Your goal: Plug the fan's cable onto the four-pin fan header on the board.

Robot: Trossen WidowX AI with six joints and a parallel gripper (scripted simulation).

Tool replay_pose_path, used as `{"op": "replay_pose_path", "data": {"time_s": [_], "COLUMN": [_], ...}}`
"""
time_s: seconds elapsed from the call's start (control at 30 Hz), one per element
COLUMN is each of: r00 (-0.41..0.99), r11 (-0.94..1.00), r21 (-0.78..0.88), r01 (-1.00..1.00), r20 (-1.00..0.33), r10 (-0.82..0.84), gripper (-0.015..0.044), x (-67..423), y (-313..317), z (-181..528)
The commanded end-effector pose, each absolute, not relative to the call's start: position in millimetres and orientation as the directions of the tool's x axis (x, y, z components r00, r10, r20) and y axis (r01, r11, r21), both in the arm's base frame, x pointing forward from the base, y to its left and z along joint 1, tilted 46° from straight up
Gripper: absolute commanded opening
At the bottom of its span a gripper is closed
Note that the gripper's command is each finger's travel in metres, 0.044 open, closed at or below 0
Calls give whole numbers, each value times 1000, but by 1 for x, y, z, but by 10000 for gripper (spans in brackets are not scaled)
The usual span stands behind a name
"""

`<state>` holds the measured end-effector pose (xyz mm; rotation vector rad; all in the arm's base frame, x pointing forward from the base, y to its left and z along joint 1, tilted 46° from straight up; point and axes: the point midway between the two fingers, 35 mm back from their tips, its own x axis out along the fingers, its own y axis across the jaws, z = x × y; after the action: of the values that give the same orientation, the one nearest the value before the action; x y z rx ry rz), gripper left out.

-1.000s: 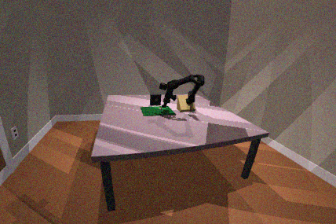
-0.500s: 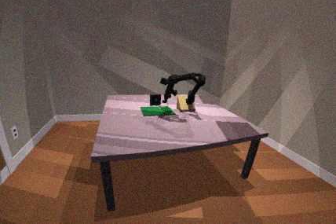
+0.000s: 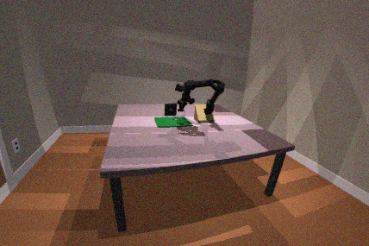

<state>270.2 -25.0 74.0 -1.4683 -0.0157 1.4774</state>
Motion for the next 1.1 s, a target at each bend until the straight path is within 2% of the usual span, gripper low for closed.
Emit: {"op": "replay_pose_path", "data": {"time_s": [0.0, 0.53, 1.07], "r00": [246, 210, 174], "r11": [-418, -33, 347], "r21": [-589, -302, 92], "r01": [-691, -953, -933], "r20": [-736, -733, -729], "r10": [631, 647, 662], "gripper": [0, 0, 0], "x": [274, 286, 298], "y": [-26, -31, -35], "z": [75, 75, 74]}}
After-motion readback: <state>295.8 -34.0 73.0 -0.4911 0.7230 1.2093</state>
